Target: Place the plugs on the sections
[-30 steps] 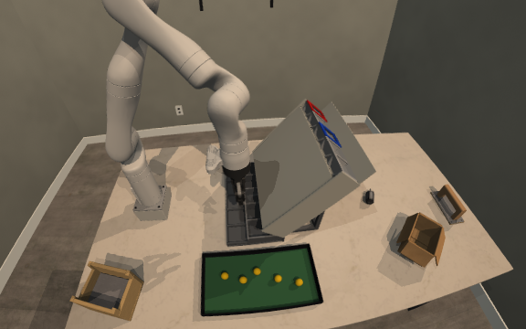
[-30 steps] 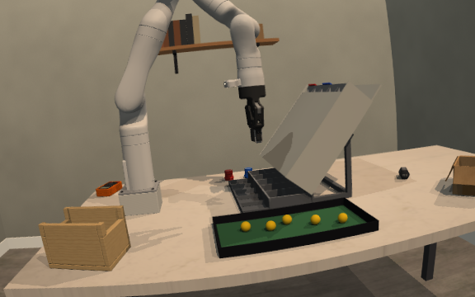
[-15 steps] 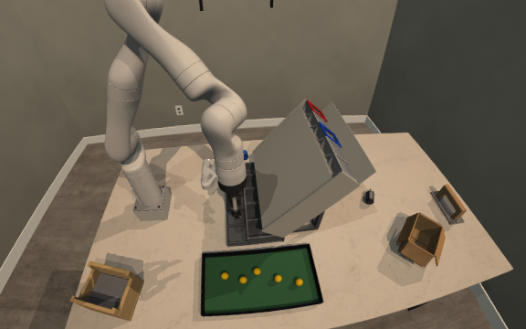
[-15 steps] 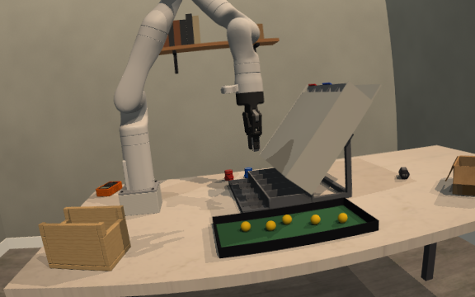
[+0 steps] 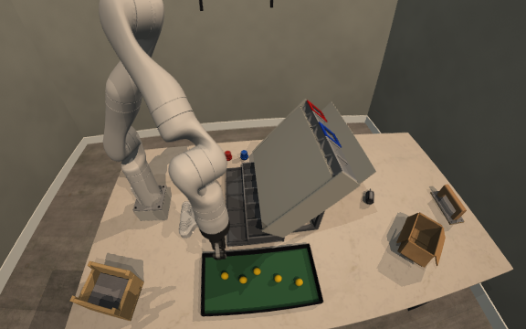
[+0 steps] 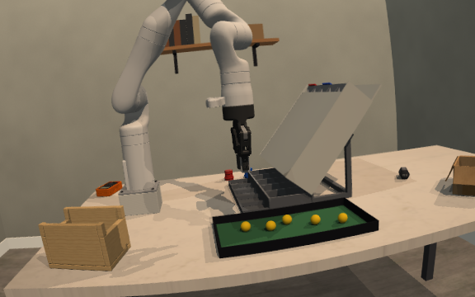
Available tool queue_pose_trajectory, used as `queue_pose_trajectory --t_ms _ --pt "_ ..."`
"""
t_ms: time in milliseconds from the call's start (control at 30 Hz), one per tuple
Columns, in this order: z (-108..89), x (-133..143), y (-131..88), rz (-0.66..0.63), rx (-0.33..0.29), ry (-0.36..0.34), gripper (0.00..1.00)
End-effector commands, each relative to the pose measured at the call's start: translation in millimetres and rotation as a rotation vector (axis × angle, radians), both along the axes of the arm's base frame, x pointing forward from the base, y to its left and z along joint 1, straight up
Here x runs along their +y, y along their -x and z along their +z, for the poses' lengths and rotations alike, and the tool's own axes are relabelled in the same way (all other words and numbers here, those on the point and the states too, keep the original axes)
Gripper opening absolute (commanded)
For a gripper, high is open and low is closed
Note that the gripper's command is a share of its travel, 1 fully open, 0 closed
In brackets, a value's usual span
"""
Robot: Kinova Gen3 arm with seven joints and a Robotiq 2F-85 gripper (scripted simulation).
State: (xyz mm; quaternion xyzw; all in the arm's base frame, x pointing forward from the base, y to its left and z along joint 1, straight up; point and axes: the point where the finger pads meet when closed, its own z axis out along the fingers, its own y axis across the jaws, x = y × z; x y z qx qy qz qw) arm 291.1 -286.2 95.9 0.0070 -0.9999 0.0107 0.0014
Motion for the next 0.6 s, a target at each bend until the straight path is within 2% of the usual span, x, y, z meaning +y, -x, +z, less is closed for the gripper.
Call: queue_pose_trajectory --t_ms 0,467,500,567 --pt "-8.5 -29.3 13.3 0.007 -0.004 0.003 0.50" --pt "-8.5 -29.3 13.3 0.007 -0.004 0.003 0.50" --pt "-77.8 -28.7 14.3 0.007 0.003 0.001 0.50" --pt "-82.3 -29.4 13.6 0.007 0.003 0.001 0.50"
